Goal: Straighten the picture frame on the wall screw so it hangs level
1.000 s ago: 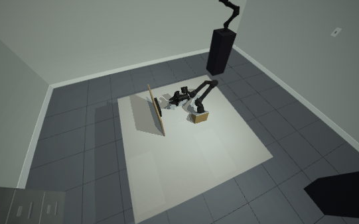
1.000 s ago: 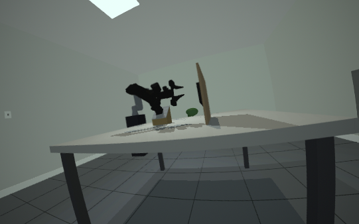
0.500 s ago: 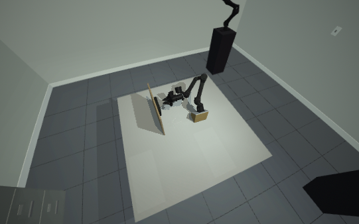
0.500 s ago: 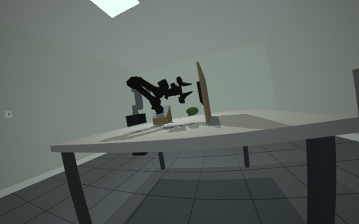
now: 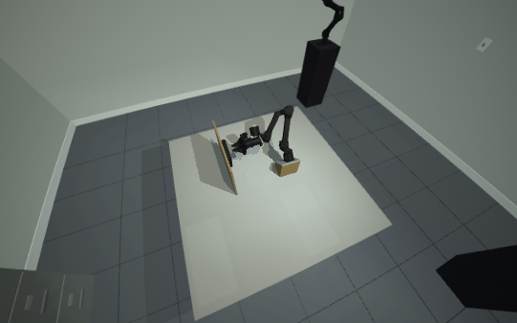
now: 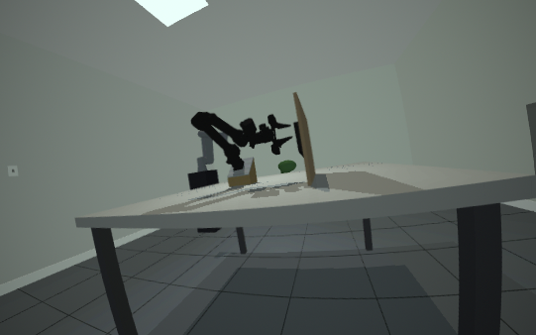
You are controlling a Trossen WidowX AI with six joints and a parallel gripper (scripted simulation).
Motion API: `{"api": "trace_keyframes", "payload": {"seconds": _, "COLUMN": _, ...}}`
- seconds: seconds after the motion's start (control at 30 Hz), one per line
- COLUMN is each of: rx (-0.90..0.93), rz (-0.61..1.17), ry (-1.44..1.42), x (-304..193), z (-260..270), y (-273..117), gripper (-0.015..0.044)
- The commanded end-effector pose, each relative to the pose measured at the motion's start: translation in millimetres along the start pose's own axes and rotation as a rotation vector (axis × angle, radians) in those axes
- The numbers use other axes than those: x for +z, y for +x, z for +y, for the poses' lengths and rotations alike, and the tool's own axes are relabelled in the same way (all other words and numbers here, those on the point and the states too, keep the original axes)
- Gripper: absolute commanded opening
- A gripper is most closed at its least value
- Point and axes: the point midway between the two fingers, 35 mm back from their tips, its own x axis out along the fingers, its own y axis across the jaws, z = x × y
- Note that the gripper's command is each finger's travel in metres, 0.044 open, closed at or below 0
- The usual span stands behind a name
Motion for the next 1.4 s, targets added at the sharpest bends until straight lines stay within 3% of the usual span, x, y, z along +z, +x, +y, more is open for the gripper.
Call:
{"api": "trace_keyframes", "payload": {"seconds": 0.0, "rx": -0.004, "rz": 0.001, "ry": 0.005, "x": -0.8, "z": -1.1, "y": 1.0, "gripper": 0.0260}}
{"api": "trace_keyframes", "payload": {"seconds": 1.37, "rx": -0.002, "rz": -0.001, "ry": 0.005, "x": -0.4, "z": -0.9, "y": 40.8, "gripper": 0.0260}}
